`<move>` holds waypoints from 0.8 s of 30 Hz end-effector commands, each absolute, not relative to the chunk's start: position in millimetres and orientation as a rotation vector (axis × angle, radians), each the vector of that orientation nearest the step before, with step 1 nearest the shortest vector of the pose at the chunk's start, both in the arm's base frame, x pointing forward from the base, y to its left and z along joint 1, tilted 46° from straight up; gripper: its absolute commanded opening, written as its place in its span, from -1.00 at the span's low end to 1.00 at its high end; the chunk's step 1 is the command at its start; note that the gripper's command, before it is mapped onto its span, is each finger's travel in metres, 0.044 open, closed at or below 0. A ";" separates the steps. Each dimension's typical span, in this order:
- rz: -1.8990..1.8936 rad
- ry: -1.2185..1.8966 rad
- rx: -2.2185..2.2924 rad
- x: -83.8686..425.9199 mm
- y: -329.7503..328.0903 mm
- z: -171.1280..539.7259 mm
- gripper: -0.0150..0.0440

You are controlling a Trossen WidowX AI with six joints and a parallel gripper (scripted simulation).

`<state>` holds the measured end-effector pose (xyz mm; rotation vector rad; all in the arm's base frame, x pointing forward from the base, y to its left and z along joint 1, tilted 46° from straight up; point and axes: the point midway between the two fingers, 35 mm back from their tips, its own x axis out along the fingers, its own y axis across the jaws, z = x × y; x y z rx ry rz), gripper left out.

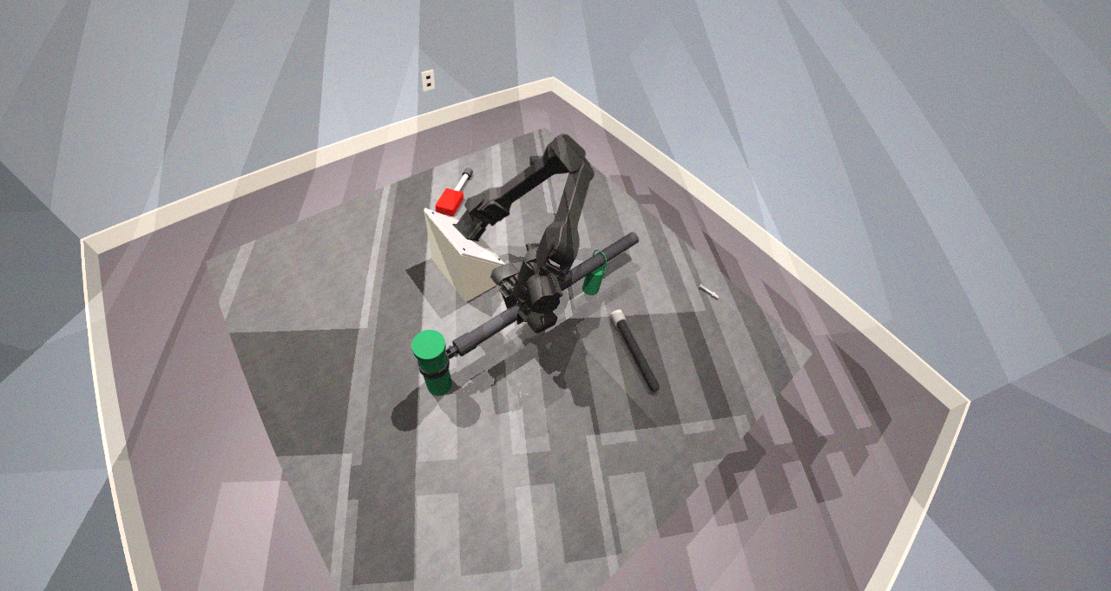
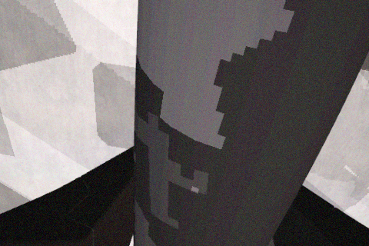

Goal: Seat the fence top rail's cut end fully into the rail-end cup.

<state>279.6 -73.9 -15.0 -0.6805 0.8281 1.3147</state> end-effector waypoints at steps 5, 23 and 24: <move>1.294 0.838 -0.691 278.9 -83.2 -19.0 -0.49; 1.294 0.838 -0.691 275.0 -87.1 -27.1 -0.49; 1.294 0.838 -0.691 274.8 -87.4 -27.5 -0.49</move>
